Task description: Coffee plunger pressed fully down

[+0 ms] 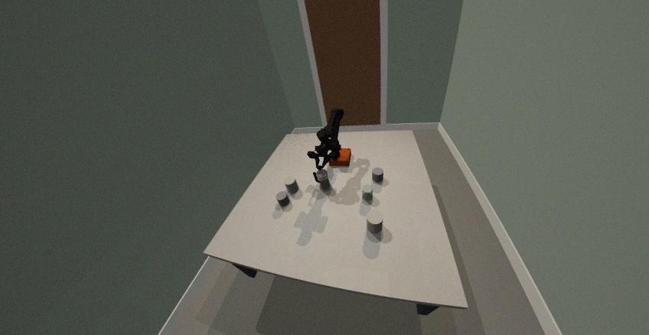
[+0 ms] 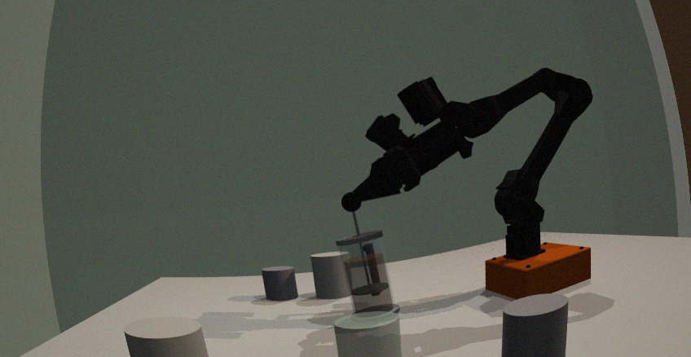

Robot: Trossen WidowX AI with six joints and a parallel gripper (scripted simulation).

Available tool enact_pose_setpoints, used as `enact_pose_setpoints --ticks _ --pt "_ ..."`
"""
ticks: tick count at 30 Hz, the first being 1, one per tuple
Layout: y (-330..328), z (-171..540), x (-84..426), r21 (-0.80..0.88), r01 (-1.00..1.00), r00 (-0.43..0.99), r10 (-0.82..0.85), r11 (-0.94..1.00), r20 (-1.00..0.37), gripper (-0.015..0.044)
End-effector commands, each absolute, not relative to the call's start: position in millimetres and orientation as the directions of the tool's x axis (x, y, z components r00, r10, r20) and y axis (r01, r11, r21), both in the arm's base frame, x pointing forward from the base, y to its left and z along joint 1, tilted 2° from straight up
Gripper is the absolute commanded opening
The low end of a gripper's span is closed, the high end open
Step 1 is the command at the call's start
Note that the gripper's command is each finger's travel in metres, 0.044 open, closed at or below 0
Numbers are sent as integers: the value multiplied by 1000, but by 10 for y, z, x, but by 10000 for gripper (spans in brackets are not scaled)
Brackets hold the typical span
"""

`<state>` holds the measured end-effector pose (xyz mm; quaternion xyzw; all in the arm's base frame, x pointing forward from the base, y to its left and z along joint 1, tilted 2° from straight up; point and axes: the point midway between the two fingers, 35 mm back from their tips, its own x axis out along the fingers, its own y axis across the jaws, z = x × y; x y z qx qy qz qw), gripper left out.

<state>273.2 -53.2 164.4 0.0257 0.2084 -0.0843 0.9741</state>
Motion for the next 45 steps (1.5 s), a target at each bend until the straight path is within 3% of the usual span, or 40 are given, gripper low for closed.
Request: enact_pose_setpoints --ticks 1,45 --pt "-526 1378 2725 23 180 869 -149 983 -472 126" --pt "-547 1413 2854 23 180 869 -149 983 -471 126"
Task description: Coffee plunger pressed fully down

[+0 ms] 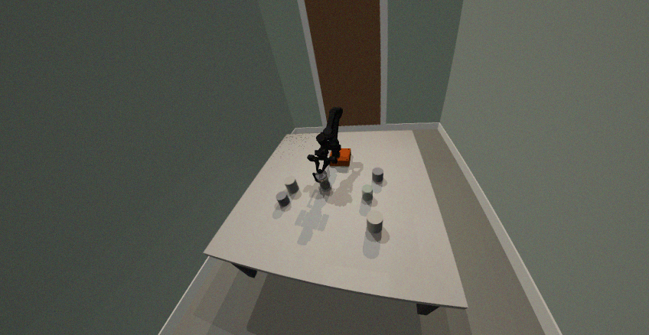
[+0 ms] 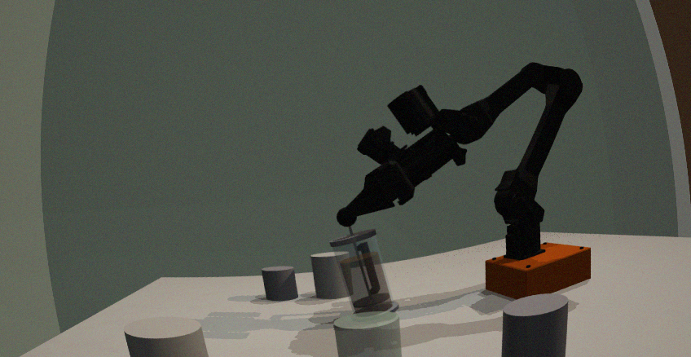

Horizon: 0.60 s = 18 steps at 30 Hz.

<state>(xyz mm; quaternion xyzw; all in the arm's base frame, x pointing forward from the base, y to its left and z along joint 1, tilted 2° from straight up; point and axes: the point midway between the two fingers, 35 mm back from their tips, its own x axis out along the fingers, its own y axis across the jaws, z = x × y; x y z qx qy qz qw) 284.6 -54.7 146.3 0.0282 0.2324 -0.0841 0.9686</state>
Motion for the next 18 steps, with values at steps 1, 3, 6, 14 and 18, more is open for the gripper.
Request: enact_pose_setpoints --ticks 1,3,6,14,18 --pt "-547 1463 2846 16 176 878 -150 984 -455 126" --pt "-547 1463 2846 16 176 878 -150 984 -455 126" --pt "-547 1463 2846 16 176 878 -150 984 -455 126" --pt "-547 1463 2846 16 176 878 -150 984 -455 257" --pt "-547 1463 2846 16 176 878 -150 984 -455 362"
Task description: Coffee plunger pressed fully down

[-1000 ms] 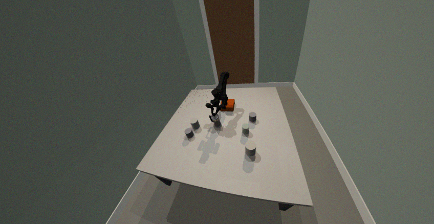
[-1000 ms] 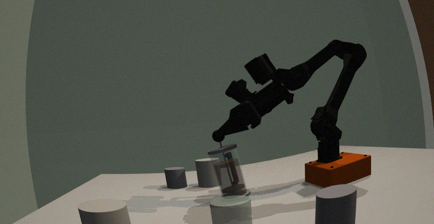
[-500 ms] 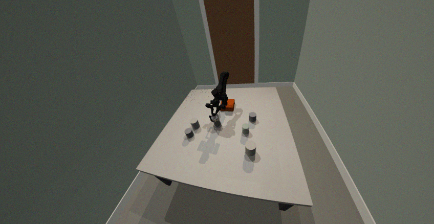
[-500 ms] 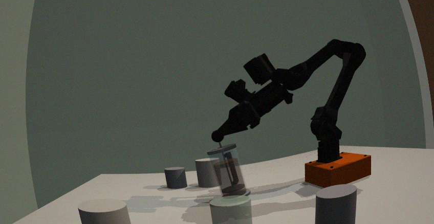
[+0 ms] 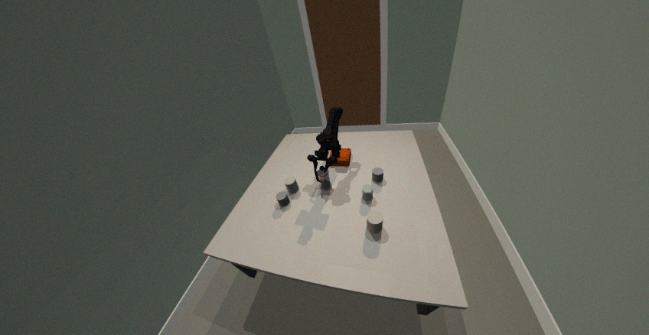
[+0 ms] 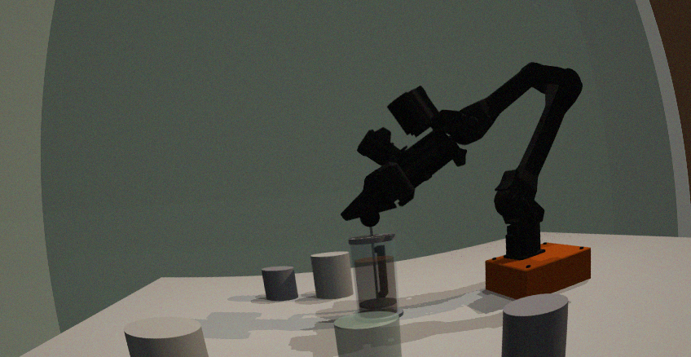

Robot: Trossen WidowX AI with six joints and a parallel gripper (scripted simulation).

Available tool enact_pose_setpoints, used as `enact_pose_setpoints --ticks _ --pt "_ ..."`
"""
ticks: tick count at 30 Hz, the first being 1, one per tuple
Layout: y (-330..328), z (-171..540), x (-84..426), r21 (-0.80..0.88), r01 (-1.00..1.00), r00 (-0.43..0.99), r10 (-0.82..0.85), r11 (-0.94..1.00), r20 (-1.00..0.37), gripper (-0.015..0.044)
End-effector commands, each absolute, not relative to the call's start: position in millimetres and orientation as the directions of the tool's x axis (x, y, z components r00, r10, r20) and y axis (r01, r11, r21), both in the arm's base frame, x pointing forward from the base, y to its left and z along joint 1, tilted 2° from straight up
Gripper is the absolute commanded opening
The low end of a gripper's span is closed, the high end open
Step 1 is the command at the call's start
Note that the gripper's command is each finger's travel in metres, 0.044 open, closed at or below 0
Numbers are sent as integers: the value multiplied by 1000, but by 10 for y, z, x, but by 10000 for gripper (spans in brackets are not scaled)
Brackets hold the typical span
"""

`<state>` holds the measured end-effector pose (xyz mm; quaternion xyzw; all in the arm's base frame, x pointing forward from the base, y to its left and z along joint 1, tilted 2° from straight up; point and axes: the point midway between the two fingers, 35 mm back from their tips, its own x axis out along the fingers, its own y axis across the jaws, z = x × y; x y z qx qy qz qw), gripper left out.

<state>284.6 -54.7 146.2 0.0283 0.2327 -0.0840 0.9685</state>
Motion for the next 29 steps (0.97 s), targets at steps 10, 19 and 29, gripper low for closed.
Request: enact_pose_setpoints --ticks 10,19,29 --pt "-545 1667 2796 17 176 876 -149 984 -459 440" --pt "-496 2214 2480 22 176 869 -145 984 -474 440" --pt "-496 2205 2482 22 176 869 -145 984 -474 440"
